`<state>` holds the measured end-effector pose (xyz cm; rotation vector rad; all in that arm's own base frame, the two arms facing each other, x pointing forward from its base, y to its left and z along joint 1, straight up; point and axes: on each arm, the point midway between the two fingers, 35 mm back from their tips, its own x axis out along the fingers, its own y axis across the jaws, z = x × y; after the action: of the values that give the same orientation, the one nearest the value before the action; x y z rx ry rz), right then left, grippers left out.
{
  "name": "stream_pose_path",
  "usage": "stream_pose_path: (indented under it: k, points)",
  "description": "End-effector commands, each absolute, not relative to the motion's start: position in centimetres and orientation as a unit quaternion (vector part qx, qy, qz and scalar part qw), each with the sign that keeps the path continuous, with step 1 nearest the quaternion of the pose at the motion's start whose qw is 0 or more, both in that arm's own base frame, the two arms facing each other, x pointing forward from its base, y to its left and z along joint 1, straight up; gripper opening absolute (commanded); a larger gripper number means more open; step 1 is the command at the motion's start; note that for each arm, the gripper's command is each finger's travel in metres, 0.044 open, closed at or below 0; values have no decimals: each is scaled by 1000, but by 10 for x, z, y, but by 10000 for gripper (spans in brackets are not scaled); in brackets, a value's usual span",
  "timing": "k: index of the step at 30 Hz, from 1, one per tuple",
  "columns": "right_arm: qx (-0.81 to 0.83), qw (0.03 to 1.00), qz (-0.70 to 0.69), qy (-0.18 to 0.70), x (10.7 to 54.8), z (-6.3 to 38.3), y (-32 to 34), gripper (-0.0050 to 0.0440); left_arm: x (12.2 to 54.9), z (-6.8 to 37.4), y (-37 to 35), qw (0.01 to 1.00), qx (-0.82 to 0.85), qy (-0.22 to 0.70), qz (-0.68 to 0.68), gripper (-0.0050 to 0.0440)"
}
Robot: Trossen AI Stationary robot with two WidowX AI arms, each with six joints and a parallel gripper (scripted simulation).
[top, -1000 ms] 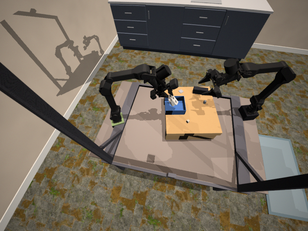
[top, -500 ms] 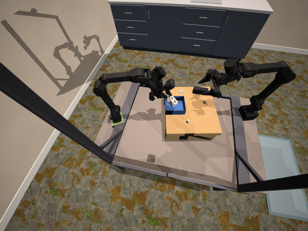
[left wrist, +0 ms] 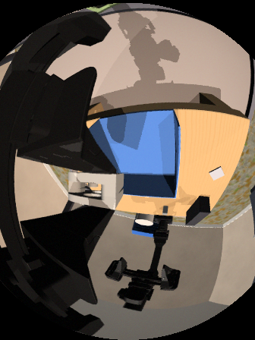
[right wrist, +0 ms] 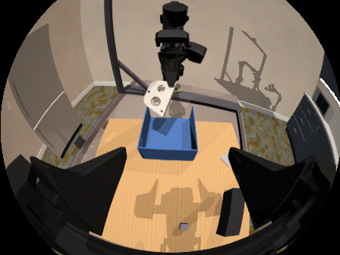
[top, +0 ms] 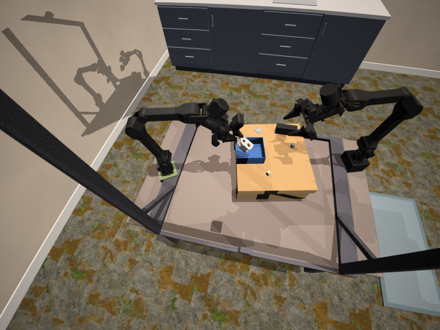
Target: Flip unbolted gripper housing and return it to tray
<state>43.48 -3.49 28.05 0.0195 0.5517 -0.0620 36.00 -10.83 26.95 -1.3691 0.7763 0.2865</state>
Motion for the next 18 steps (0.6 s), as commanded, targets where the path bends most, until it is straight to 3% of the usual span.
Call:
stream_pose_path:
  k: [1, 18]
  points:
    - [7, 966, -28, 258, 433, 292, -34, 440, 355, 276, -107, 700, -626, 327, 102, 111]
    - [7, 966, -28, 258, 433, 292, -34, 440, 345, 264, -104, 706, -649, 279, 48, 111]
